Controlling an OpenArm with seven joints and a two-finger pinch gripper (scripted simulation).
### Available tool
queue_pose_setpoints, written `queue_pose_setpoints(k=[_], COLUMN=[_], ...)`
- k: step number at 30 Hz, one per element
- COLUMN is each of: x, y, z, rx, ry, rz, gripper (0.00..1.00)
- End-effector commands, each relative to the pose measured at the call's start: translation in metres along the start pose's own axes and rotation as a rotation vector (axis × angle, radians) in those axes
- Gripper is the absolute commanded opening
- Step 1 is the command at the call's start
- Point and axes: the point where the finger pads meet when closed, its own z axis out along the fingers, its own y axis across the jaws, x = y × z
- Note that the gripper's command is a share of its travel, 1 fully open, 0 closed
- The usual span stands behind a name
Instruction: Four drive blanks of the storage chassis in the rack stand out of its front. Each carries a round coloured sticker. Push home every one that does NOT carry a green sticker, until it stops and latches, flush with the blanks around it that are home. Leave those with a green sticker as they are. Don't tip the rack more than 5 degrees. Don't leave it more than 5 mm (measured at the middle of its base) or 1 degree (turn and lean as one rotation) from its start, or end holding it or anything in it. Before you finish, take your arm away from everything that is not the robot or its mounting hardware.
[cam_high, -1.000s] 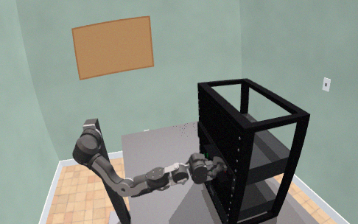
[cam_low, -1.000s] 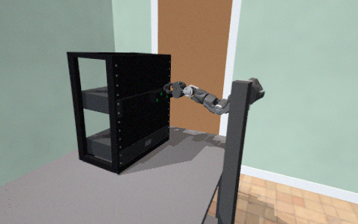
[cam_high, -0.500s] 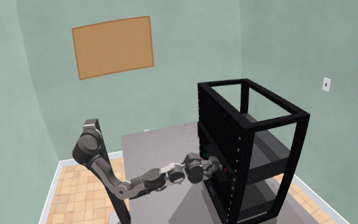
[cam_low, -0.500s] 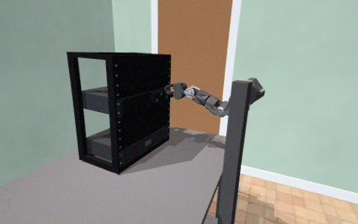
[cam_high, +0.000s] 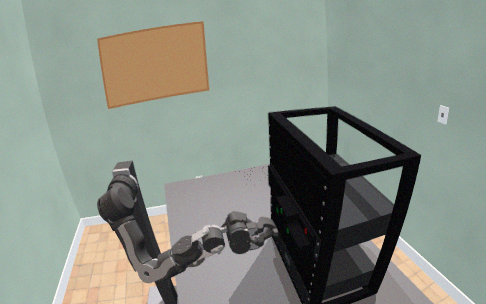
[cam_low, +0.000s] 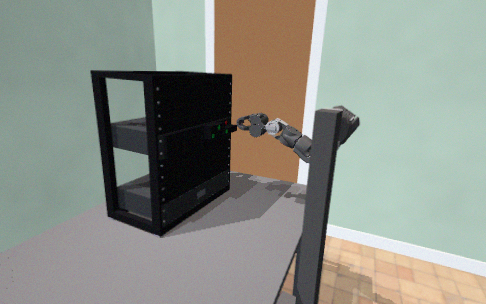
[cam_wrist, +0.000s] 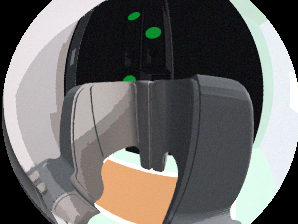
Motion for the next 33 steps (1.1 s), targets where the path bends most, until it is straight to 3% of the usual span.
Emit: queue_pose_setpoints(k=[1, 10, 33], x=[-0.002, -0.002, -0.003], y=[0.001, 0.001, 0.002], z=[-0.006, -0.023, -0.024], rx=[0.006, 0.005, 0.005], ry=[-0.01, -0.01, -0.012], rz=[0.011, 0.011, 0.011], gripper=[0.0, 0.0, 0.0])
